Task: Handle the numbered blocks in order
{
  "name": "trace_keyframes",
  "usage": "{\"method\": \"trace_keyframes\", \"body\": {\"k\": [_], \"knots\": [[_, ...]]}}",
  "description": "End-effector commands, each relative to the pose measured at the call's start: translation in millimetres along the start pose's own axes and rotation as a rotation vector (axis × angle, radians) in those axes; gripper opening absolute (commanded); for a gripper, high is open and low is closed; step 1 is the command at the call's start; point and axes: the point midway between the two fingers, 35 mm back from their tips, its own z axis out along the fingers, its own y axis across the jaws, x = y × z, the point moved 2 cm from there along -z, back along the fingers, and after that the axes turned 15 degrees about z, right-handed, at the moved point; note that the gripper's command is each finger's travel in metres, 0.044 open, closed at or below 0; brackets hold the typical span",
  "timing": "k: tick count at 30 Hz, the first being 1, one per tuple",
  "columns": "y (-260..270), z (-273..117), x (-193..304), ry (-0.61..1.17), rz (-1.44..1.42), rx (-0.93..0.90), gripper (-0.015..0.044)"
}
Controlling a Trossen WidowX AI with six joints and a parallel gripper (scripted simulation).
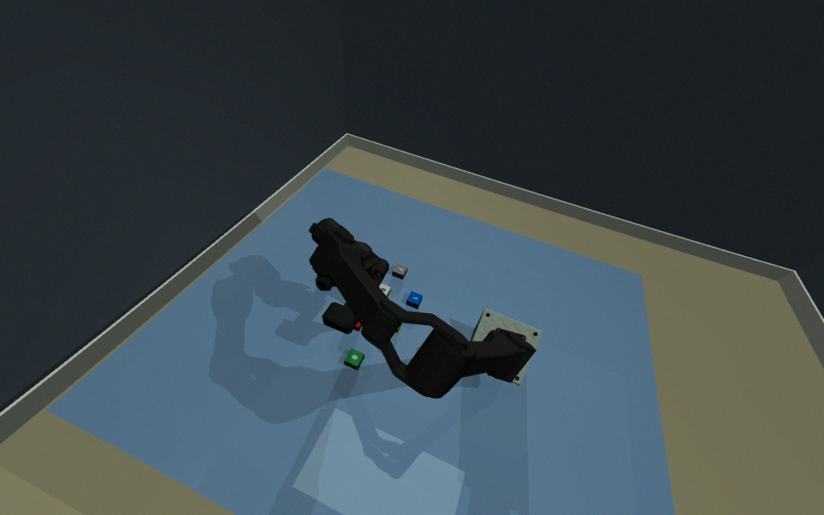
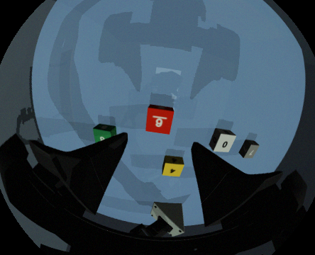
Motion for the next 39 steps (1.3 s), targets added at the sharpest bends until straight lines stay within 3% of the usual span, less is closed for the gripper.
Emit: {"method": "trace_keyframes", "body": {"k": [1,27,37,39], "knots": [[-1,8,1,-0.007,0.01,-0.009,0.04],[0,45,1,-0.007,0.01,-0.01,0.04],[0,45,1,-0.007,0.01,-0.01,0.0138],[0,45,1,-0.007,0.01,-0.01,0.012]]}}
